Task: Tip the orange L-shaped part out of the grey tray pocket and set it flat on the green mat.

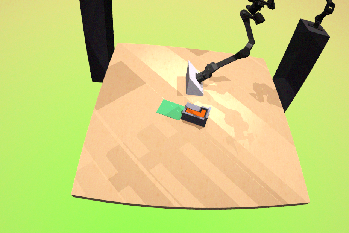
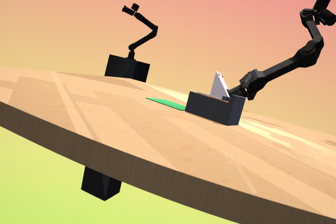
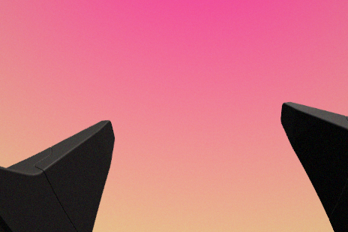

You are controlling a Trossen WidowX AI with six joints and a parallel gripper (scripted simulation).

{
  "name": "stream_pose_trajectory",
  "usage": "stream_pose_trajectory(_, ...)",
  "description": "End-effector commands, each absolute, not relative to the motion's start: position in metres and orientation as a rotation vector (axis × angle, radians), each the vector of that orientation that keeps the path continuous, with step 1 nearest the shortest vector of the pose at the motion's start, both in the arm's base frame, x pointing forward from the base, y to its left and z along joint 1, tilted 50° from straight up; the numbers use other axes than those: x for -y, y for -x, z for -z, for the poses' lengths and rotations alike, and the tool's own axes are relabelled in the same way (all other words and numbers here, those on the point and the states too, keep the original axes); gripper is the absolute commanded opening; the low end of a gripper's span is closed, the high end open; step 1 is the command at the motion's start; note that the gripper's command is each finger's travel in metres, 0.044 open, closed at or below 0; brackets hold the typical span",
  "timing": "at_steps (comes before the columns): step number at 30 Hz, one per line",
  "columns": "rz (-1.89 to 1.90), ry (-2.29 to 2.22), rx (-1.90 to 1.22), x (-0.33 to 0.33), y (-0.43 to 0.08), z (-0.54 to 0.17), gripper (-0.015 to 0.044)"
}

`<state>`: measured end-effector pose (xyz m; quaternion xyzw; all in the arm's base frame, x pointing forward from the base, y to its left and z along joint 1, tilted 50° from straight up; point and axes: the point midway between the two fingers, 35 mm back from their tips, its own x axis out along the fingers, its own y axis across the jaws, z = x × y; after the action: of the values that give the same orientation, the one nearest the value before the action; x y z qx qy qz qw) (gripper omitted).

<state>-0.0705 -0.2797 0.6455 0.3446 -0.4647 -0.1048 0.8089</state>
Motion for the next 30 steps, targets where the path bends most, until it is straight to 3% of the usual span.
stream_pose_trajectory(1, 0.224, -0.738, 0.994, 0.281, 0.07, -0.645, 0.0374)
stream_pose_trajectory(9, 0.282, -0.909, 1.013, 0.37, 0.037, -0.605, 0.018)
stream_pose_trajectory(19, 0.428, -1.13, 0.847, 0.454, -0.054, -0.517, 0.018)
stream_pose_trajectory(30, 0.536, -1.24, 0.448, 0.47, -0.183, -0.403, 0.018)
